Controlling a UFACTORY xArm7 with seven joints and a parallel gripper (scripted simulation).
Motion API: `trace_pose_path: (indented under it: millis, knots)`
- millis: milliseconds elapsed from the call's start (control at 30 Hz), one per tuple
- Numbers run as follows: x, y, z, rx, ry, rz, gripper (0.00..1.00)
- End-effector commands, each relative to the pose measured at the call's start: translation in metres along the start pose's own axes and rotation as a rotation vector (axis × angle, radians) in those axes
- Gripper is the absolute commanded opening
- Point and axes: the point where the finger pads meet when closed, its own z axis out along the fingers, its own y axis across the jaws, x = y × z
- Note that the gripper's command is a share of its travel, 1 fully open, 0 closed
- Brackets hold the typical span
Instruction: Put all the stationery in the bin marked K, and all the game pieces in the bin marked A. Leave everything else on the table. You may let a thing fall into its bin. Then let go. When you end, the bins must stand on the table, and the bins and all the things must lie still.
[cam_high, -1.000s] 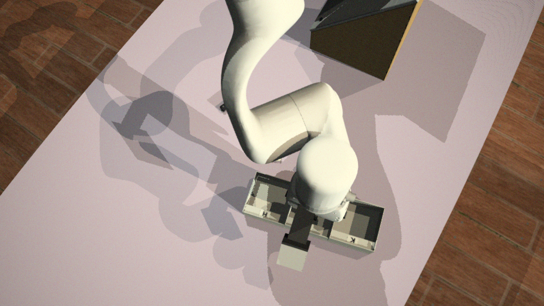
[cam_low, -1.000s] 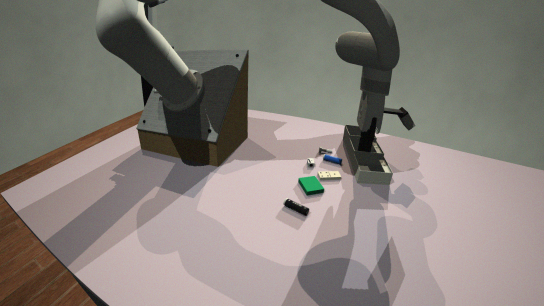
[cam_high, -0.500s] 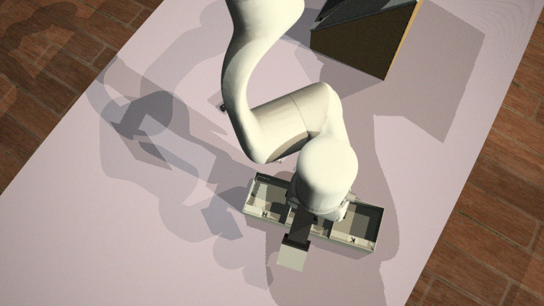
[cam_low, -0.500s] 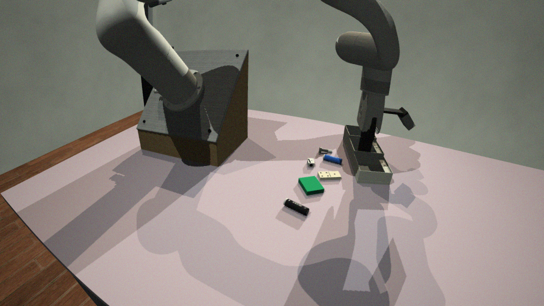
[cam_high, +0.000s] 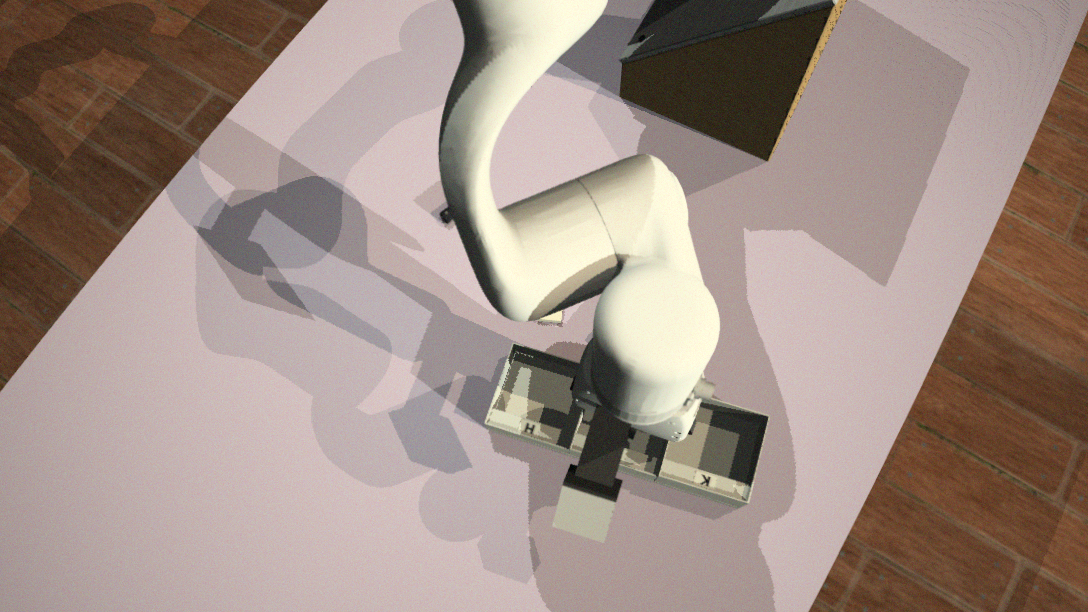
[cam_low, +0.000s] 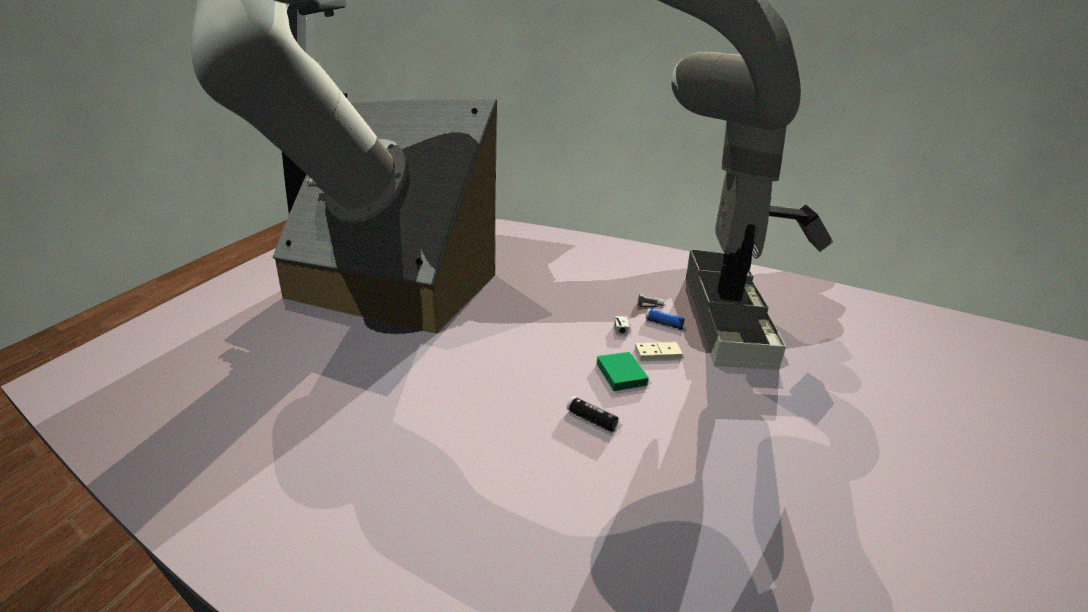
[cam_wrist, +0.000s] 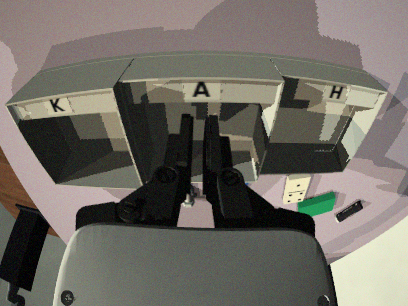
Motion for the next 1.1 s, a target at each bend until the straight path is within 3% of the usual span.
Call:
trace_pose_path:
  millis: [0, 333, 667, 800, 1067]
  knots:
    - [0.001, -0.001, -0.005, 0.002, 0.004, 0.000, 0.07]
    - [0.001, -0.001, -0.019, 0.002, 0.004, 0.000, 0.07]
    - [0.001, -0.001, -0.049, 0.003, 0.004, 0.000, 0.07]
    - [0.001, -0.001, -0.049, 0.003, 0.004, 0.000, 0.07]
    - [-0.003, -0.041, -0.049, 0.003, 0.004, 0.000, 0.07]
